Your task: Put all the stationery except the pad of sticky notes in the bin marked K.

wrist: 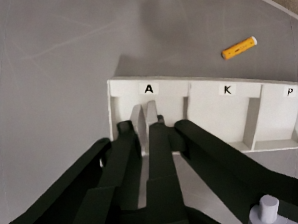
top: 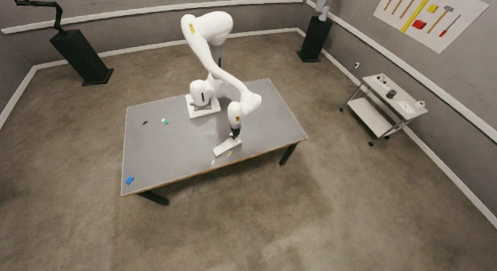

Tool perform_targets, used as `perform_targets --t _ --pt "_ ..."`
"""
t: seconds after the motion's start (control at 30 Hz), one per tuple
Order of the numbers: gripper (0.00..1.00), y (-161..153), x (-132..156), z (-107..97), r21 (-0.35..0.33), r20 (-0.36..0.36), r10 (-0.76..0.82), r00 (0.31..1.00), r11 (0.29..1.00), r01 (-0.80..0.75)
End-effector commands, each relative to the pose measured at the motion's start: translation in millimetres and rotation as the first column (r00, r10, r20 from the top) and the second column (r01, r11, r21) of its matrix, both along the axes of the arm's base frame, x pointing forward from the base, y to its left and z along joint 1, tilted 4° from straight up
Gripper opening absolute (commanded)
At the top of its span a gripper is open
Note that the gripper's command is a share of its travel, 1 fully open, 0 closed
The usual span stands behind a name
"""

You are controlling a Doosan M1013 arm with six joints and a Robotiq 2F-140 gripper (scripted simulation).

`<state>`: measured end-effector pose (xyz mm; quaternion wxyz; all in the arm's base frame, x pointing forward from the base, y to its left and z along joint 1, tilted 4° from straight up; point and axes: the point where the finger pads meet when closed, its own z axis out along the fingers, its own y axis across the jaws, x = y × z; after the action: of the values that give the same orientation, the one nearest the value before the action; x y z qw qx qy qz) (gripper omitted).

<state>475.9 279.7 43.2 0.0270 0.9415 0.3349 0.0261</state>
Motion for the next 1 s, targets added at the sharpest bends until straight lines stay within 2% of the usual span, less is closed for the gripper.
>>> perform_targets --t 0.0,0.5,0.97 --pt "0.15 0.0 0.0 0.1 0.000 0.000 0.000 1.000 1.000 0.000" --pt "0.15 0.0 0.0 0.1 0.000 0.000 0.000 1.000 1.000 0.000" --pt "0.15 0.6 -1.1 16.0 0.000 0.000 0.000 1.000 1.000 0.000"
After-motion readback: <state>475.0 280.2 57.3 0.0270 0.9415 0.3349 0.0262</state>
